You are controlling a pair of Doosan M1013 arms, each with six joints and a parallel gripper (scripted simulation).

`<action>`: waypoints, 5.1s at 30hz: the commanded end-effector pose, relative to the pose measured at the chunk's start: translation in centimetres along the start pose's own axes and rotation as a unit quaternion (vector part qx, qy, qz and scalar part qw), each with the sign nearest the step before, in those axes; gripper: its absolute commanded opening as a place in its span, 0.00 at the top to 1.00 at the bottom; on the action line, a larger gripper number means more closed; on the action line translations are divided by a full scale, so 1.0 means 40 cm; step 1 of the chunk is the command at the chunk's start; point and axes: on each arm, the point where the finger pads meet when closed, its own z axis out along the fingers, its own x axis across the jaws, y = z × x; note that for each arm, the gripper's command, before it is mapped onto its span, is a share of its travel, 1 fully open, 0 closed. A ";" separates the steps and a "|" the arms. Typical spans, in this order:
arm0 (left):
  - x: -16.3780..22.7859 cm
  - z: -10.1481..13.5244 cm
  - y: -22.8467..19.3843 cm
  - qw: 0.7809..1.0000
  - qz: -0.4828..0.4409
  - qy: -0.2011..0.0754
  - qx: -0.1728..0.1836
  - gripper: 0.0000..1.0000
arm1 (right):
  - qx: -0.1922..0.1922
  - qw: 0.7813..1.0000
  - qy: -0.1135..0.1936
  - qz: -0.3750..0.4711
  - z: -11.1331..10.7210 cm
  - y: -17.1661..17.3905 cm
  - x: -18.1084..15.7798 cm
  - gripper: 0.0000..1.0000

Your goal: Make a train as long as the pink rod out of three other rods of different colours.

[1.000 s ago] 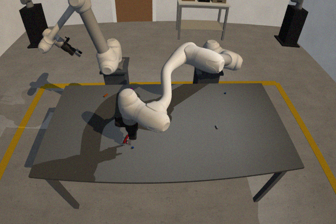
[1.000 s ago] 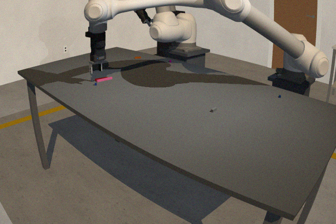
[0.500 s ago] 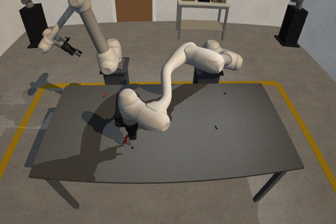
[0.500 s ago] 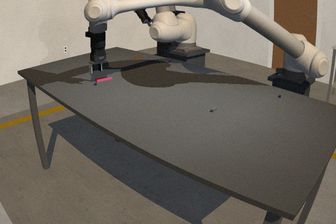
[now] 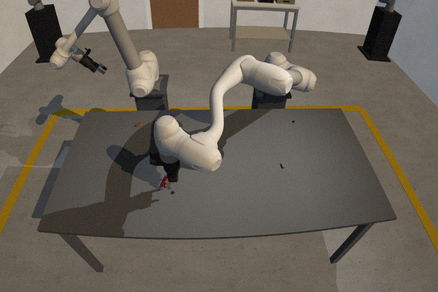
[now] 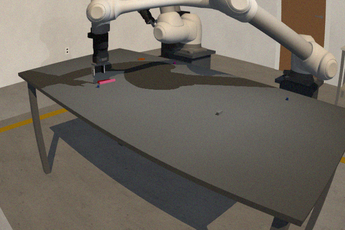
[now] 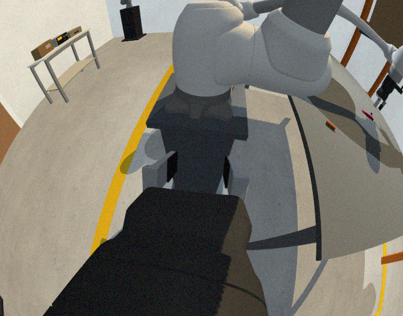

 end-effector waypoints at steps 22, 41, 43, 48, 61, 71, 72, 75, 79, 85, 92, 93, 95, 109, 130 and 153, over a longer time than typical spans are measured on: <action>0.267 -0.010 -0.212 1.000 0.000 -0.001 0.001 0.00 | 0.000 1.000 0.000 0.000 -0.001 0.000 0.000 0.00; 0.760 -0.009 -0.444 1.000 0.000 -0.001 0.001 0.00 | 0.000 1.000 0.000 0.000 -0.001 0.000 0.000 0.00; 0.815 -0.008 -0.459 1.000 0.000 -0.001 0.001 0.00 | 0.000 1.000 0.000 0.000 -0.001 0.000 0.000 0.00; 0.962 -0.005 -0.492 1.000 0.000 -0.001 0.001 0.00 | 0.000 1.000 0.000 0.000 -0.001 0.000 0.000 0.00; 1.001 -0.004 -0.499 1.000 0.000 -0.001 0.001 0.00 | 0.000 1.000 0.000 0.000 -0.001 0.000 0.000 0.00; 1.001 -0.004 -0.499 1.000 0.000 -0.001 0.001 0.00 | 0.000 1.000 0.000 0.000 -0.001 0.000 0.000 0.00; 1.001 -0.004 -0.499 1.000 0.000 -0.001 0.001 0.00 | 0.000 1.000 0.000 0.000 -0.001 0.000 0.000 0.00; 1.001 -0.004 -0.499 1.000 0.000 -0.001 0.001 0.00 | 0.000 1.000 0.000 0.000 -0.001 0.000 0.000 0.00; 1.001 -0.004 -0.499 1.000 0.000 -0.001 0.001 0.00 | 0.000 1.000 0.000 0.000 -0.001 0.000 0.000 0.00; 1.001 -0.004 -0.499 1.000 0.000 -0.001 0.001 0.00 | 0.000 1.000 0.000 0.000 -0.001 0.000 0.000 0.00; 1.001 -0.004 -0.499 1.000 0.000 -0.001 0.001 0.00 | 0.000 1.000 0.000 0.000 -0.001 0.000 0.000 0.00; 1.001 -0.004 -0.499 1.000 0.000 -0.001 0.001 0.00 | 0.000 1.000 0.000 0.000 -0.001 0.000 0.000 0.00; 1.001 -0.004 -0.499 1.000 0.000 -0.001 0.001 0.00 | 0.000 1.000 0.000 0.000 -0.001 0.000 0.000 0.00; 1.001 -0.004 -0.499 1.000 0.000 -0.001 0.001 0.00 | 0.000 1.000 0.000 0.000 -0.001 0.000 0.000 0.00; 1.001 -0.004 -0.499 1.000 0.000 -0.001 0.001 0.00 | 0.000 1.000 0.000 0.000 -0.001 0.000 0.000 0.00; 1.114 -0.006 -0.451 0.964 0.267 -0.001 0.001 0.00 | 0.000 1.000 0.000 0.000 -0.001 0.000 0.000 0.00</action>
